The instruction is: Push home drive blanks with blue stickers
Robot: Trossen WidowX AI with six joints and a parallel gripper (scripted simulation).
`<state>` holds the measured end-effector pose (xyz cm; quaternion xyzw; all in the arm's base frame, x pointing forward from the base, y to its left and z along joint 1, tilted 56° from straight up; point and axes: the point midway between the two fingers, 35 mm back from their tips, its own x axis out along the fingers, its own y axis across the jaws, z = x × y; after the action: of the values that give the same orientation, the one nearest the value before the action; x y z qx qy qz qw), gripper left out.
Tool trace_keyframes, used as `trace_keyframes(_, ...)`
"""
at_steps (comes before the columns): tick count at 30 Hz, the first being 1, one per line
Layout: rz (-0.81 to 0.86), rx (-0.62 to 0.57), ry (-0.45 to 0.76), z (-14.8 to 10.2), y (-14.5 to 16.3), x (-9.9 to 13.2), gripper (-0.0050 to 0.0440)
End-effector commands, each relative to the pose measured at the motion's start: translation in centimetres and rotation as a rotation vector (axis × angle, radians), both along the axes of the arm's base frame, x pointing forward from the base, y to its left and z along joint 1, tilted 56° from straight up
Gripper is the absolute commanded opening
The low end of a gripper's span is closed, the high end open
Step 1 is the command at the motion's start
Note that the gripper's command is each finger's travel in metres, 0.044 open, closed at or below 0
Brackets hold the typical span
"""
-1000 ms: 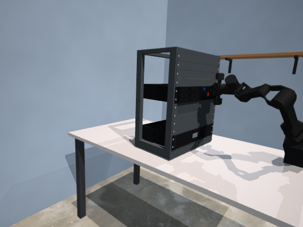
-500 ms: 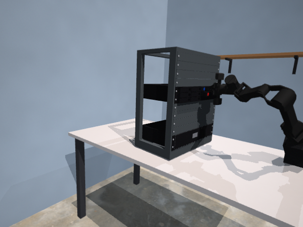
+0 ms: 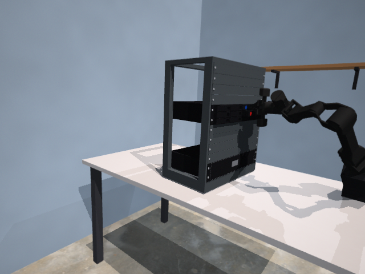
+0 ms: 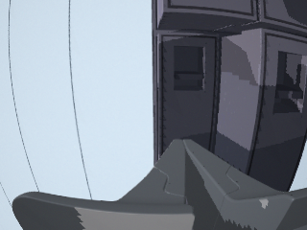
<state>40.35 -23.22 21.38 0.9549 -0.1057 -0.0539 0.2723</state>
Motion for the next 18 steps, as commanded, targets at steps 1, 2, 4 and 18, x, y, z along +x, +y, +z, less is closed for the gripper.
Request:
trace_keyframes(1, -0.006, -0.036, -0.042, 2.03, -0.33, 0.49, 0.0)
trace_keyframes(2, -0.006, -0.036, -0.042, 2.03, -0.33, 0.49, 0.0)
trace_keyframes(4, -0.006, -0.036, -0.042, 2.03, -0.33, 0.49, 0.0)
trace_keyframes(18, -0.006, -0.036, -0.042, 2.02, -0.21, 0.01, 0.0)
